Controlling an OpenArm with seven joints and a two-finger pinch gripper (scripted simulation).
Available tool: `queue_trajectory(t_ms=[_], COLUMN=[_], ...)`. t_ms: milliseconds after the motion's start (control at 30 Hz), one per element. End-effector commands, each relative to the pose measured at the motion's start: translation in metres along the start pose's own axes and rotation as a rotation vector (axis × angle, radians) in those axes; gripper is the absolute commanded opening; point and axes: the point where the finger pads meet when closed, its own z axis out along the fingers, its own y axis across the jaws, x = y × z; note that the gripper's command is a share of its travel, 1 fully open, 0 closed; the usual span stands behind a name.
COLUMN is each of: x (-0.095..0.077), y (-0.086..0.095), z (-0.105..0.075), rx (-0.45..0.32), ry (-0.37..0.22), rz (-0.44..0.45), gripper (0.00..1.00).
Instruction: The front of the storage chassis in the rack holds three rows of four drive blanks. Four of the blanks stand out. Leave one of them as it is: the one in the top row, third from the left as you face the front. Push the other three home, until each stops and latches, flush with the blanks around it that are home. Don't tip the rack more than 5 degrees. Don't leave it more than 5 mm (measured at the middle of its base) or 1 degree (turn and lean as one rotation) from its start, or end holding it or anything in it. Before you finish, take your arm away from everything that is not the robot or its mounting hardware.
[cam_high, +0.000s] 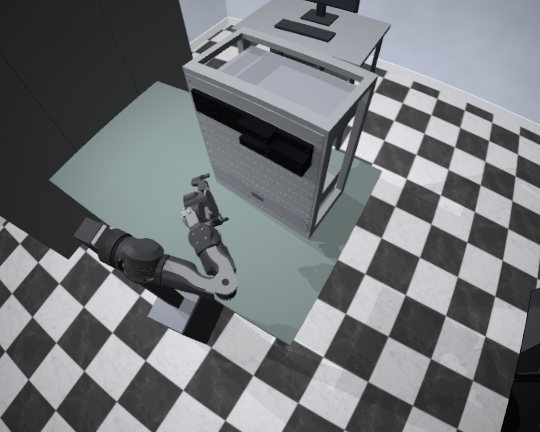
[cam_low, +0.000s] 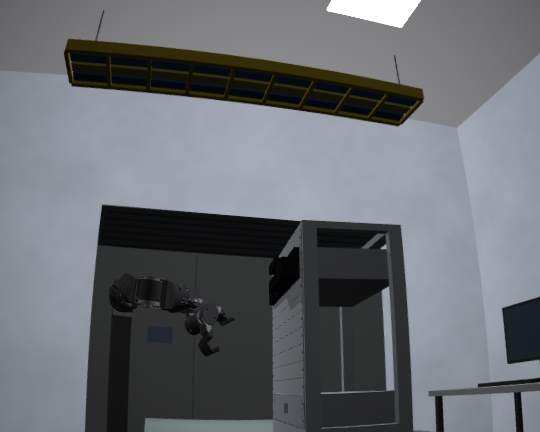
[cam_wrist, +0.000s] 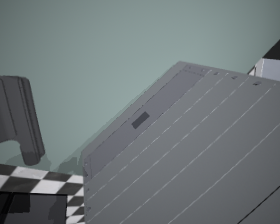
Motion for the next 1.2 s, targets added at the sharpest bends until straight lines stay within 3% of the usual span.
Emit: queue_trajectory(t_ms=[0, 133, 200, 700, 767, 1167], x=[-0.007, -0.032, -0.032, -0.108, -0.108, -0.141], y=[0.009, 0.020, 0.020, 0.042, 0.042, 0.044], z=[-0.005, -0.020, -0.020, -0.089, -0.089, -0.136], rx=[-0.051, -0.125, -0.125, -0.380, -0.380, -0.521], ry=[-0.028, -0.117, -0.117, -0.411, -0.411, -0.565], rz=[0.052, 0.141, 0.141, 0.403, 0.403, 0.521], gripper=[1.00, 1.00, 1.00, 1.00, 1.00, 1.00])
